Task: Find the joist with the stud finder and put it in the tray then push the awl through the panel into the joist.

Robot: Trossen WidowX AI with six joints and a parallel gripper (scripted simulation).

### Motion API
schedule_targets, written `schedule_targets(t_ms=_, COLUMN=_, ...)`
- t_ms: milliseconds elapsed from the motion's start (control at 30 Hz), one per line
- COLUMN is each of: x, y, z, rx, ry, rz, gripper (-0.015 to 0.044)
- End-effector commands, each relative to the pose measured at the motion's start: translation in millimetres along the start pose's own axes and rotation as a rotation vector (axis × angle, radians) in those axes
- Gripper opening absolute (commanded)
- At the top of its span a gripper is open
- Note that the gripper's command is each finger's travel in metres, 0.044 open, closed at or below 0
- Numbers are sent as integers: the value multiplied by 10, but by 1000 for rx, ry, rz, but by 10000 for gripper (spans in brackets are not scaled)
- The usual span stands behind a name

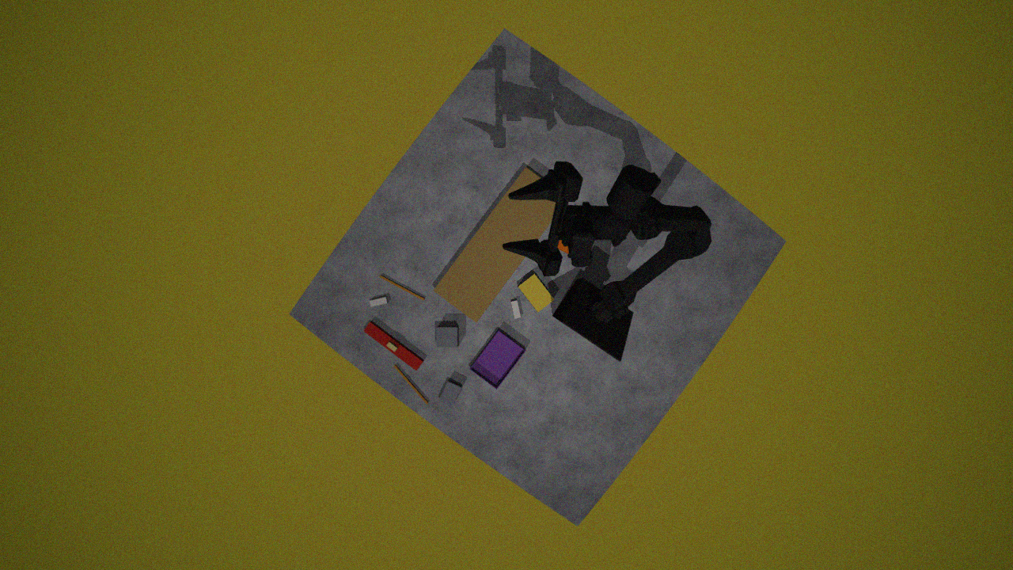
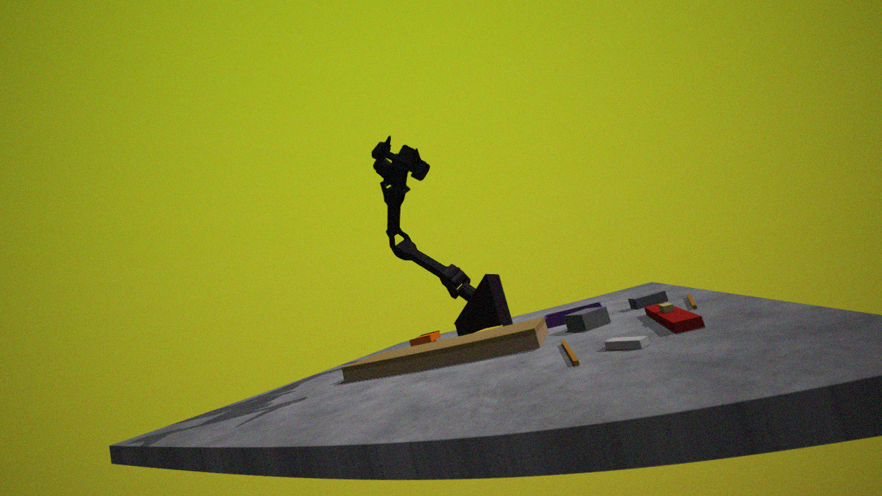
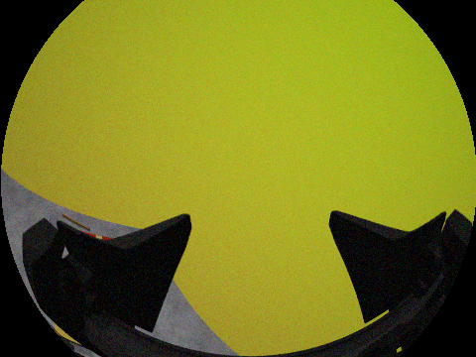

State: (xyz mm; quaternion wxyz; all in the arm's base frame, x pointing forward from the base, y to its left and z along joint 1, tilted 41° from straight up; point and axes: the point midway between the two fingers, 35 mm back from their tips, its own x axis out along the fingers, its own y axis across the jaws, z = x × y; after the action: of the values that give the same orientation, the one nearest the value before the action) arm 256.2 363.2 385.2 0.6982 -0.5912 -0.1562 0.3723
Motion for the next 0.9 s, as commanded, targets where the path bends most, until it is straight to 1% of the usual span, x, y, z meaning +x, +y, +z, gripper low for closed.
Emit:
schedule_targets(t_ms=0, x=9, y=170, z=-533, rx=94, ry=152, rz=49, gripper=440)
schedule_targets(t_ms=200, x=-110, y=583, z=-1458, rx=260, ry=441, rz=132, gripper=440)
schedule_targets(t_ms=400, x=-472, y=1079, z=-2311, rx=424, ry=761, rz=195, gripper=440)
schedule_targets(t_ms=633, x=-1179, y=1691, z=-3090, rx=609, ry=1155, rz=235, gripper=440)
schedule_targets(t_ms=867, x=-2075, y=2288, z=-3520, rx=768, ry=1555, rz=246, gripper=440)
